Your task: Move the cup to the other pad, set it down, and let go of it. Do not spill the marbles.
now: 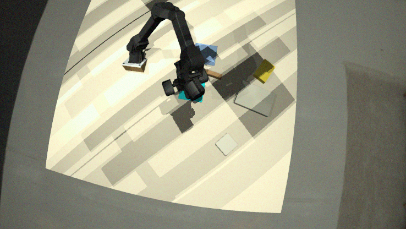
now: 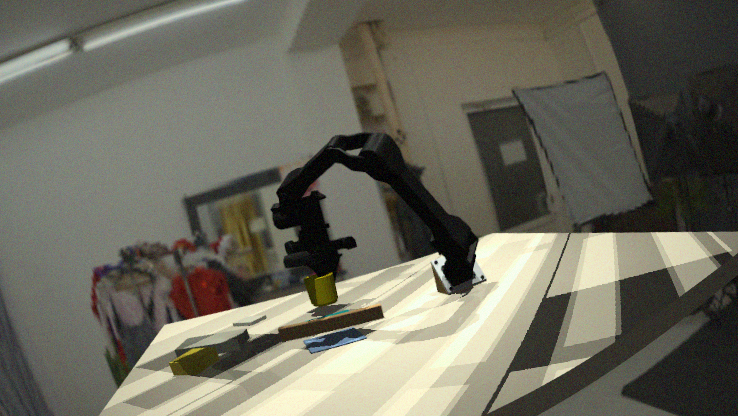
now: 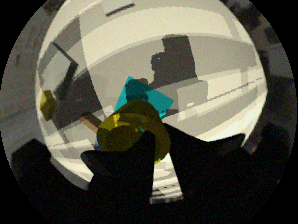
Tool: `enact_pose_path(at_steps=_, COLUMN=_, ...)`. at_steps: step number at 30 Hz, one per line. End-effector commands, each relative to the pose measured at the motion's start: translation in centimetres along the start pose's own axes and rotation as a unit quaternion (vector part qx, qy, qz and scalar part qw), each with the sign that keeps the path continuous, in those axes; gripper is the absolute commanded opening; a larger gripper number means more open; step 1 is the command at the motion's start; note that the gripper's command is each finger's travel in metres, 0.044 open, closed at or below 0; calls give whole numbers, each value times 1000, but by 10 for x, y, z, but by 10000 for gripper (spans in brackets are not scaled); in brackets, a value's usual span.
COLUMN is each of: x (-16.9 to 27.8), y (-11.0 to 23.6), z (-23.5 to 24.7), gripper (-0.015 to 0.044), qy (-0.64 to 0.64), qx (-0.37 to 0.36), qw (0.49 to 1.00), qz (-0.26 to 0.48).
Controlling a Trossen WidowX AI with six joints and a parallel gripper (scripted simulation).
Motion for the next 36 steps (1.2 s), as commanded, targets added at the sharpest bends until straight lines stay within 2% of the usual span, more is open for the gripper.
enact_pose_path(at_steps=1, x=1, y=-6, z=0, gripper=0, qy=-3, qx=-3, qw=1000, qz=2)
enact_pose_path(at_steps=25, x=1, y=-37, z=-1, gripper=0, qy=-3, qx=-4, qw=1000, qz=2)
enact_pose_path(at_steps=36, x=0, y=-35, z=0, gripper=0, qy=0, qx=-1, qw=1000, qz=1)
Point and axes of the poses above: the point midway between the two fingers, 35 mm back from their tips, its own y axis back along the fingers, its own z axis across the jaws, x = y × z, the point moved 5 cm from there along y, back along the fingers, and after that the axes turned 8 degrees about y, right-handed, at the moved point
